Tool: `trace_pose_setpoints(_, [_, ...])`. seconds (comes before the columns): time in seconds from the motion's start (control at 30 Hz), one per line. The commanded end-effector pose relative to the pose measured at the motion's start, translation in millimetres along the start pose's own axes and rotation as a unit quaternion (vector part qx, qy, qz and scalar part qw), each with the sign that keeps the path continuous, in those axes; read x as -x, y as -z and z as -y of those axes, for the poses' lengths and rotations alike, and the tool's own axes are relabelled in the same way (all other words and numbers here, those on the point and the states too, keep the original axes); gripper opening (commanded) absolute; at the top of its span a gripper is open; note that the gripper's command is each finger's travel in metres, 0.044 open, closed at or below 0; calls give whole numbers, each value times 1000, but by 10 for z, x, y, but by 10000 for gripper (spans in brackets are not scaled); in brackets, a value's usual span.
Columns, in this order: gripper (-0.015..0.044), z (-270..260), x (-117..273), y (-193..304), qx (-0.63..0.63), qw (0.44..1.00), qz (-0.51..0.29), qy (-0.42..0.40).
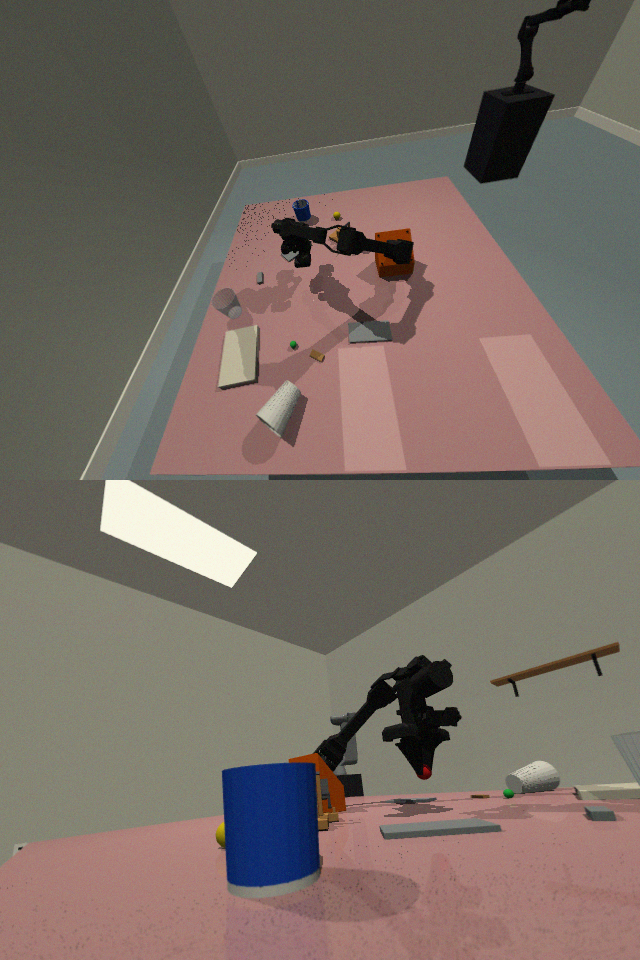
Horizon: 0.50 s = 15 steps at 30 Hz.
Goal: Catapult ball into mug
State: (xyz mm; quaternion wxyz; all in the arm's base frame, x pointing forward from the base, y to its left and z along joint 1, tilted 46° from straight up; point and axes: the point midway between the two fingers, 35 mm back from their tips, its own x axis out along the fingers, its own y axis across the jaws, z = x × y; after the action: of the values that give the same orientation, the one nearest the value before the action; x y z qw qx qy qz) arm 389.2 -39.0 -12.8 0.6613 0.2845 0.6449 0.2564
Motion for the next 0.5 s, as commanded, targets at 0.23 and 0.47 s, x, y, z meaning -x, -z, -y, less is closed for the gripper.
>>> trace_pose_setpoints(0.23, [0, -9, 533, 42, 4, 1000, 3, 1])
trace_pose_setpoints(0.47, [0, 284, 514, 295, -41, 999, -17, 9])
